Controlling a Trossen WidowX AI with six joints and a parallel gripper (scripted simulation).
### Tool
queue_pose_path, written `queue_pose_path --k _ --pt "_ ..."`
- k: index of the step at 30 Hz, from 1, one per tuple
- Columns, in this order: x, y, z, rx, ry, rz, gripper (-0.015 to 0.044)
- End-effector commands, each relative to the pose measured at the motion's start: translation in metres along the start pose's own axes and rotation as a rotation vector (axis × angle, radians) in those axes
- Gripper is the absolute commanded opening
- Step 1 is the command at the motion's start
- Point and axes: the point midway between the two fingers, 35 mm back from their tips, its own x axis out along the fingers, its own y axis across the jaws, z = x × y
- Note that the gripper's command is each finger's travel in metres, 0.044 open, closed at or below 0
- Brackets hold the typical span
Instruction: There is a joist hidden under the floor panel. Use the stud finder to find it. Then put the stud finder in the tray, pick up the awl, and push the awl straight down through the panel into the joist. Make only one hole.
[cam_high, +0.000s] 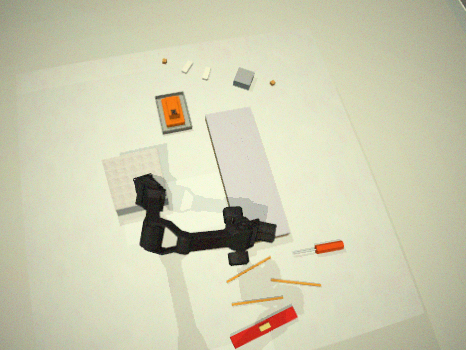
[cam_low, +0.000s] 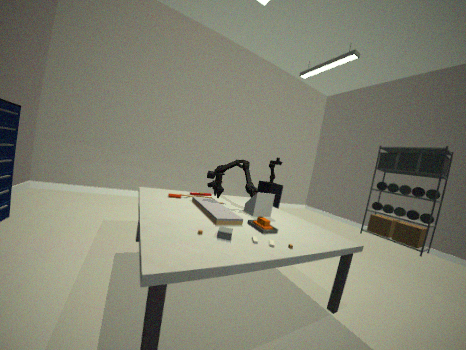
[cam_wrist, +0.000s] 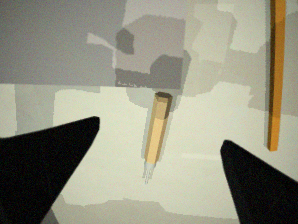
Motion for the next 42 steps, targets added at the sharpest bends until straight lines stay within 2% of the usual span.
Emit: queue_pose_path --k 1,14,42 --pt "0.002 -0.002 -0.008 0.010 0.018 -0.008 0.0440" --pt "0.004 0.002 -0.014 0.010 0.018 -0.008 0.0440" --pt "0.048 0.002 -0.012 0.010 0.018 -0.009 0.0440"
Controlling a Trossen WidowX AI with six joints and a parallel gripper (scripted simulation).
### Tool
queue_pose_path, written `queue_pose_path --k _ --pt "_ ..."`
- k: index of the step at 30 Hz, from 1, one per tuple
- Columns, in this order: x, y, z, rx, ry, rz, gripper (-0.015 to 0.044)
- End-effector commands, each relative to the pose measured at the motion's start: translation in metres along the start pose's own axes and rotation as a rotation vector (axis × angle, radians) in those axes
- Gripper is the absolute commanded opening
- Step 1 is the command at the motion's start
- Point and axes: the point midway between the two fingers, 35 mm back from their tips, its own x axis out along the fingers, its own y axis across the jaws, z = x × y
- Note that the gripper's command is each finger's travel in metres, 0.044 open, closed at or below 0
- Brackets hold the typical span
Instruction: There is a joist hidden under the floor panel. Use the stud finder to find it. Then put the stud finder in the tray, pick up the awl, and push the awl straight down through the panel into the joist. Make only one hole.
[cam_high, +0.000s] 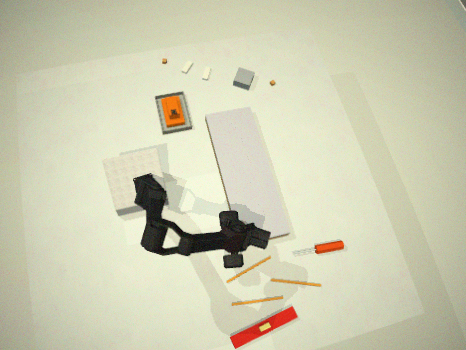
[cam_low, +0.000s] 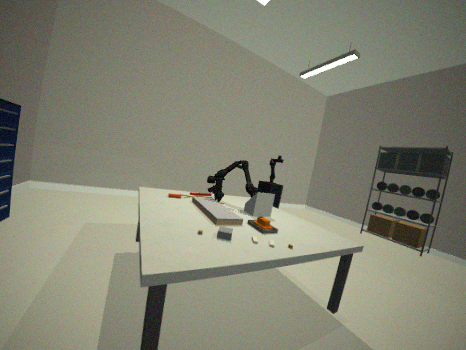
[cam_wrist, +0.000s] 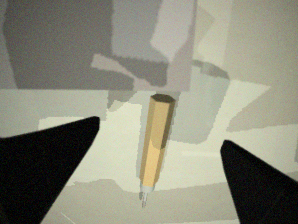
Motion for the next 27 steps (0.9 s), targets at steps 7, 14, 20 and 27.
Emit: queue_pose_path --k 7,14,20,27 --pt "0.0111 0.0028 -0.0022 -0.010 0.006 0.006 0.0440" --pt "0.0111 0.0028 -0.0022 -0.010 0.006 0.006 0.0256" --pt "0.0111 0.0028 -0.0022 -0.010 0.006 0.006 0.0099" --pt "0.0111 0.0028 -0.0022 -0.010 0.006 0.006 0.0013"
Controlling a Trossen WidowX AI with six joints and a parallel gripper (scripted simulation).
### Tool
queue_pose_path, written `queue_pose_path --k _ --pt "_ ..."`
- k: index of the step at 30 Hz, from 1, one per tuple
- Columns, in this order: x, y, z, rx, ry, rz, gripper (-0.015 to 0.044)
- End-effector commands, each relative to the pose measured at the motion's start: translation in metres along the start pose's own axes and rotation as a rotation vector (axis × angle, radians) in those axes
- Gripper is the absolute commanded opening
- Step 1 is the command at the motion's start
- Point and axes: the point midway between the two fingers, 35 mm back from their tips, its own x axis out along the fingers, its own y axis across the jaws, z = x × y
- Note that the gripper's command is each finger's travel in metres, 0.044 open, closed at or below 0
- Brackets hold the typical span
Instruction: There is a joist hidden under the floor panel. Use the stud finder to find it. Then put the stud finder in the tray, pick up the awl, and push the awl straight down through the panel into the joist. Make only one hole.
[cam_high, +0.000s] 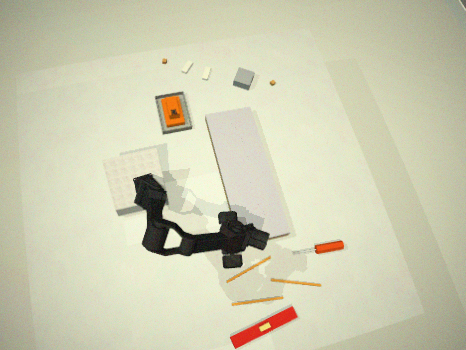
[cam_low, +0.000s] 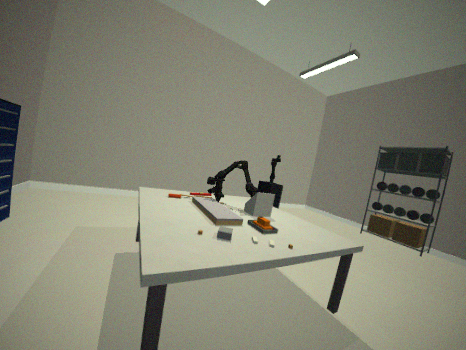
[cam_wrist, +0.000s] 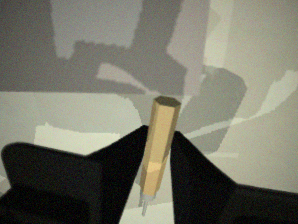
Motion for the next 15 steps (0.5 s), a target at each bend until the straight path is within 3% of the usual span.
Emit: queue_pose_path --k 1,15 --pt "0.000 0.001 0.000 -0.006 0.000 0.005 0.0000" --pt "-0.079 0.003 0.001 -0.004 0.003 0.017 0.0000"
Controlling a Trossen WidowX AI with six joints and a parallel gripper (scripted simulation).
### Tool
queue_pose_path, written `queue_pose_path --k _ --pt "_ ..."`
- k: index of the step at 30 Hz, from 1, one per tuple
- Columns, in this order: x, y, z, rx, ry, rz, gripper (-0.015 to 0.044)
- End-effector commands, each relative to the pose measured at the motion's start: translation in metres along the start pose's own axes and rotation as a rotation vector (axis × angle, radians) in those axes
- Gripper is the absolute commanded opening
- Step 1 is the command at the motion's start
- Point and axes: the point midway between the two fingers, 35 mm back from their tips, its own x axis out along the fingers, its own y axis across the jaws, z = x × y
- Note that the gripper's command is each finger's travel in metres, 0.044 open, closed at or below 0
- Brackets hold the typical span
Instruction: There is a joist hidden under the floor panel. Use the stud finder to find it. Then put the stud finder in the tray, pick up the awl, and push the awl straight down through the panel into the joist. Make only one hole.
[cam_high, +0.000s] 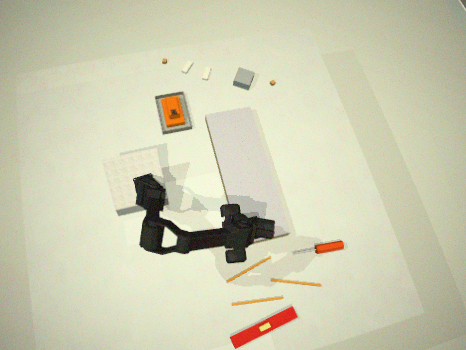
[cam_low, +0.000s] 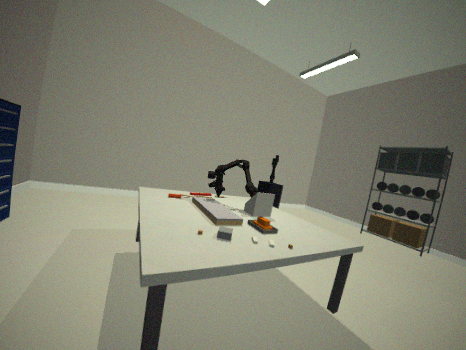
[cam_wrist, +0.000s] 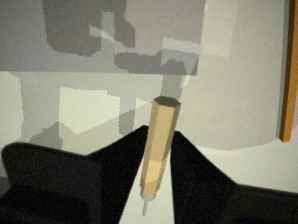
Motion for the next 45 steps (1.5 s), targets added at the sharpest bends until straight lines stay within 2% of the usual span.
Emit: queue_pose_path --k 1,7,13,28,45 --pt "-0.030 -0.003 -0.001 0.010 -0.011 -0.008 0.0000" --pt "-0.065 -0.005 -0.010 0.009 -0.013 -0.014 0.0000" --pt "-0.058 0.004 -0.006 -0.024 -0.015 0.014 0.0000" --pt "-0.051 0.153 0.060 -0.576 -0.249 0.501 0.0000" --pt "-0.080 0.307 0.078 -1.142 -0.720 0.946 0.0000"
